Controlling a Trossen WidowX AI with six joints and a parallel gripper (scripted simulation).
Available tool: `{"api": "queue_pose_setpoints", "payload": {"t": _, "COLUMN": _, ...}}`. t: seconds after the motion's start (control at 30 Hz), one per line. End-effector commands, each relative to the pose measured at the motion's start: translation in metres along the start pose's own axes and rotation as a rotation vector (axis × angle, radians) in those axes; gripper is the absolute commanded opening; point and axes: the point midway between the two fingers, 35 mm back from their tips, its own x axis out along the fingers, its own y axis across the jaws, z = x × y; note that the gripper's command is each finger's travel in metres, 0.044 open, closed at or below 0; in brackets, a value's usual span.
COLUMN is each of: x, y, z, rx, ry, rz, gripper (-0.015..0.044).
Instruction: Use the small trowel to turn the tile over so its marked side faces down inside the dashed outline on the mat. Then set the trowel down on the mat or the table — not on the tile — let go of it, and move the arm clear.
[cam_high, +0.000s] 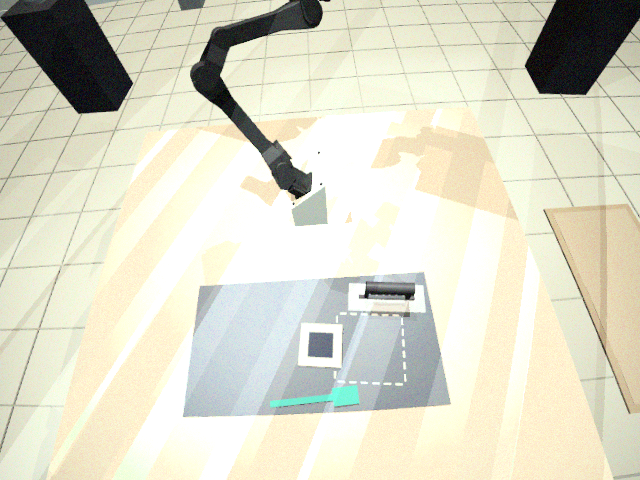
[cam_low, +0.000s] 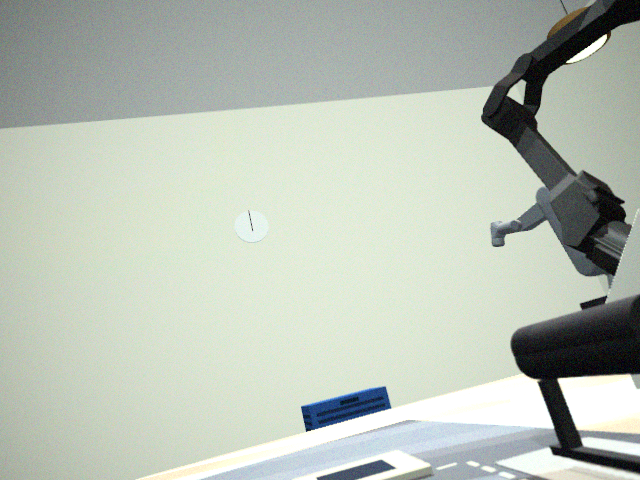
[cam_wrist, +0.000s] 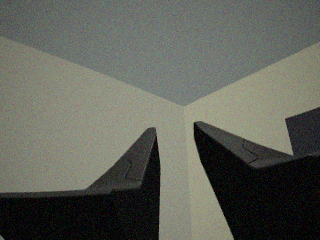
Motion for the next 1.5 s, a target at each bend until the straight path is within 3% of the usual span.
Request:
{"api": "queue_pose_setpoints", "payload": {"t": 0.0, "x": 0.000, "y": 0.000, "z": 0.000, "rx": 0.000, "ry": 0.000, "rz": 0.000, "gripper": 0.0100}}
{"api": "queue_pose_setpoints", "payload": {"t": 0.07, "x": 0.000, "y": 0.000, "z": 0.000, "rx": 0.000, "ry": 0.000, "rz": 0.000, "gripper": 0.0100}}
{"api": "queue_pose_setpoints", "payload": {"t": 0.2, "x": 0.000, "y": 0.000, "z": 0.000, "rx": 0.000, "ry": 0.000, "rz": 0.000, "gripper": 0.0000}}
{"api": "queue_pose_setpoints", "payload": {"t": 0.63, "x": 0.000, "y": 0.000, "z": 0.000, "rx": 0.000, "ry": 0.000, "rz": 0.000, "gripper": 0.0000}}
{"api": "queue_pose_setpoints", "payload": {"t": 0.83, "x": 0.001, "y": 0.000, "z": -0.001, "rx": -0.004, "ry": 0.003, "rz": 0.000, "gripper": 0.0153}}
{"api": "queue_pose_setpoints", "payload": {"t": 1.0, "x": 0.026, "y": 0.003, "z": -0.037, "rx": -0.098, "ry": 0.086, "rz": 0.012, "gripper": 0.0270}}
{"api": "queue_pose_setpoints", "payload": {"t": 1.47, "x": 0.084, "y": -0.011, "z": -0.168, "rx": -0.346, "ry": 0.391, "rz": 0.069, "gripper": 0.0270}}
